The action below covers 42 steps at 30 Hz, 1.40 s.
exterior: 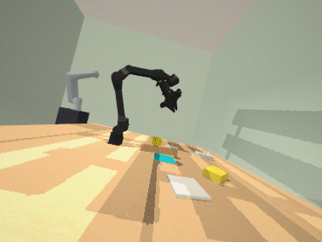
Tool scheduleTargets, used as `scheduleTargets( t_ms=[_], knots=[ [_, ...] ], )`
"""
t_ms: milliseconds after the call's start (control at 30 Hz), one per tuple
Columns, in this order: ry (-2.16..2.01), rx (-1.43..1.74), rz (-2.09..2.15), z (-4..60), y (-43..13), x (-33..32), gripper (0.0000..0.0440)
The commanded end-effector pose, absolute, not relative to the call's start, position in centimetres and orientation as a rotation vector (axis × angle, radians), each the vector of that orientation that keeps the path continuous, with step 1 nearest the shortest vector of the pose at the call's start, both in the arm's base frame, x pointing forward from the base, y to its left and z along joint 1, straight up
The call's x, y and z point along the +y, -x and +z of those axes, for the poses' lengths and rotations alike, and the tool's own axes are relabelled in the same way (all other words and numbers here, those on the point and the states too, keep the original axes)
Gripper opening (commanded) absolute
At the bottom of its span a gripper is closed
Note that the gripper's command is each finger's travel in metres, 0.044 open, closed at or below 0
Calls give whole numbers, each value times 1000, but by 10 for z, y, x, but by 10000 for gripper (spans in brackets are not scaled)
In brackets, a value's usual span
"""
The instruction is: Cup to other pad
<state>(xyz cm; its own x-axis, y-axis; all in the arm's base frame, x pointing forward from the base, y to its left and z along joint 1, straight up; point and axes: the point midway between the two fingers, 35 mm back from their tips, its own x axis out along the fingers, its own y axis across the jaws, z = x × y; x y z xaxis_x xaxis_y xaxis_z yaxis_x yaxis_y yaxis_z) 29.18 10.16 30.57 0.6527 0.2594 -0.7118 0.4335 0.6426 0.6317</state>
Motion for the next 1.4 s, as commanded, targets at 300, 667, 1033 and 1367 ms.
scheduleTargets(
  t_ms=[300,667,1033,1367],
  knots=[
    [-959,1048,-282,284,-282,107,153],
    [-946,1174,-453,257,-270,102,140],
    [-890,1291,-623,228,-256,92,152],
    [-830,1375,-771,204,-244,83,157]
  ],
)
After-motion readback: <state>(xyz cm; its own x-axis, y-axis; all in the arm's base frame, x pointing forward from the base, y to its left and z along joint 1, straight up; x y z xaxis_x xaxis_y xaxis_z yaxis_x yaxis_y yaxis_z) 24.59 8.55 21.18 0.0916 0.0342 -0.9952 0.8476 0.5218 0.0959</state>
